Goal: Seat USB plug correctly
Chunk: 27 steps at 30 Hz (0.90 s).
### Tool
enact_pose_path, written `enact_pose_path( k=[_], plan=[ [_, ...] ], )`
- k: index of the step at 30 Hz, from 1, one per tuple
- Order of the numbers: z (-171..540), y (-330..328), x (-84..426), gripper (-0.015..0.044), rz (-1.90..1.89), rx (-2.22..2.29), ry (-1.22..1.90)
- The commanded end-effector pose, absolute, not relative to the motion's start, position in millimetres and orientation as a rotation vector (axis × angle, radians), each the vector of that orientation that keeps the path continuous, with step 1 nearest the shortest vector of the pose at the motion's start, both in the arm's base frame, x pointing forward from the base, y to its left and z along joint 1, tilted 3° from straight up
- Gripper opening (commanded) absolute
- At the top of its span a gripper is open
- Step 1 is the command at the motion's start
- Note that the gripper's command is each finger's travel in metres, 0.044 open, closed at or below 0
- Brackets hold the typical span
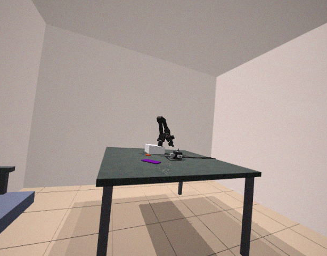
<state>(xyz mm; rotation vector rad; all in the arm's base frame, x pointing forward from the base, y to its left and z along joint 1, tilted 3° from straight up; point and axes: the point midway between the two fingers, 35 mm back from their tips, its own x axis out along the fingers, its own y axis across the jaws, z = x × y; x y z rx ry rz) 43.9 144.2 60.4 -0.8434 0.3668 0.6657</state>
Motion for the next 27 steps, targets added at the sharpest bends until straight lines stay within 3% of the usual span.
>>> enact_pose_path(
  k=[1,15,27],
  plan=[
    [60,144,44,0.0426,0.658,-0.839,0.376],
    [62,166,86,0.0440,-0.001,-0.303,0.965],
    [69,177,172,0.0440,-0.571,0.326,1.237]
  ],
)
